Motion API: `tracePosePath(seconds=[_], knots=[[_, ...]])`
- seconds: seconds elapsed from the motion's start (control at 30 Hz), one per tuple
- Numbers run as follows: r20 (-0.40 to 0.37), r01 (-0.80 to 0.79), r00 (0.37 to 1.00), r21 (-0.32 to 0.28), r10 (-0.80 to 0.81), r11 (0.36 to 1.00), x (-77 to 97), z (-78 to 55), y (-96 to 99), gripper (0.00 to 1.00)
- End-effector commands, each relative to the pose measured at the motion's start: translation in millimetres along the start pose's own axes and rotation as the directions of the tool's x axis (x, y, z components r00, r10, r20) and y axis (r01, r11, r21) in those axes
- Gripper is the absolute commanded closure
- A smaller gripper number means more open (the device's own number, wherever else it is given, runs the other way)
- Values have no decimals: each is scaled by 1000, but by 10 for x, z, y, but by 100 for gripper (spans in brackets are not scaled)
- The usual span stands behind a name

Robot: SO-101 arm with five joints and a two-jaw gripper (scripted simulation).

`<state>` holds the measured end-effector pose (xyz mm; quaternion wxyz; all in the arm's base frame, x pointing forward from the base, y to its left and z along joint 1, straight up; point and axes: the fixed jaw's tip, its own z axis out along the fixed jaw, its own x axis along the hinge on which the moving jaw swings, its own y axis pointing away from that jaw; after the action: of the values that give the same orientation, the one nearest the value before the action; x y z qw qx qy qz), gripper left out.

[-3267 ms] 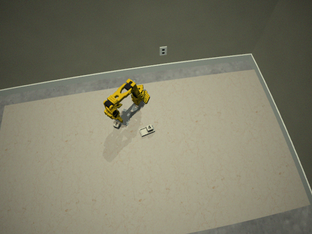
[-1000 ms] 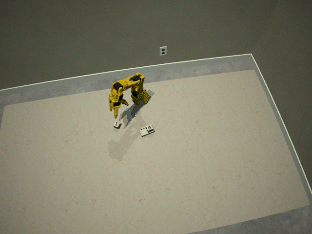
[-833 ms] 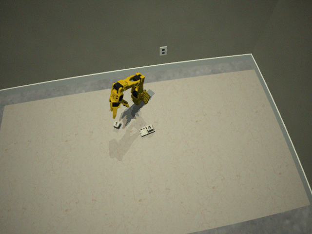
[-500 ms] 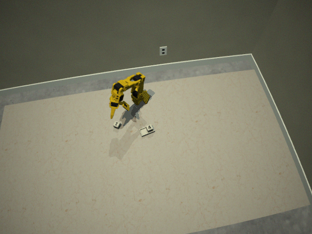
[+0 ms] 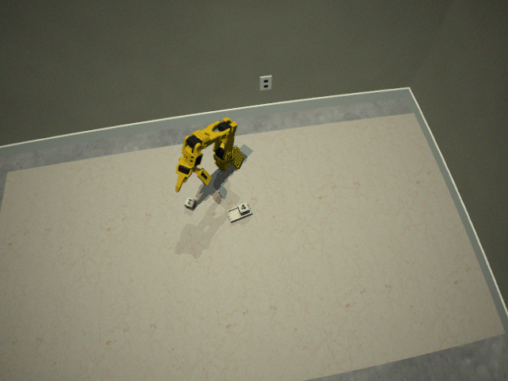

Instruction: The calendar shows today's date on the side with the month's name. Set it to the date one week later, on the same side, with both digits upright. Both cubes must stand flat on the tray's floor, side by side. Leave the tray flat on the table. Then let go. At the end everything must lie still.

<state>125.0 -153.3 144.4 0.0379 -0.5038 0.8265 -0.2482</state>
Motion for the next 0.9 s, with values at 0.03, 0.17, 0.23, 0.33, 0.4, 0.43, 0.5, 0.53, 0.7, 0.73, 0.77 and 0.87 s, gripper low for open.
tracePosePath(seconds=[0.03, 0.17, 0.23, 0.33, 0.4, 0.43, 0.5, 0.53, 0.7, 0.73, 0.77, 0.87], knots=[[-13, -53, 998, 54, 54, 997, -2, -58, -49, 65], [-12, -72, 997, 54, 73, 996, -4, -56, -47, 65], [-12, -75, 997, 55, 76, 996, -5, -56, -47, 65], [-12, -76, 997, 55, 77, 996, -5, -56, -47, 65], [-12, -76, 997, 55, 77, 996, -5, -56, -47, 65], [-12, -76, 997, 54, 77, 996, -5, -56, -47, 65], [-11, -76, 997, 50, 77, 996, -6, -49, -45, 65], [-9, -76, 997, 45, 77, 996, -7, -40, -42, 65], [13, -76, 997, -23, 76, 997, -24, 75, -2, 65], [20, -76, 997, -45, 77, 996, -30, 111, 13, 65], [28, -75, 997, -70, 77, 995, -38, 152, 30, 65], [54, -71, 995, -153, 80, 986, -65, 284, 96, 65]])
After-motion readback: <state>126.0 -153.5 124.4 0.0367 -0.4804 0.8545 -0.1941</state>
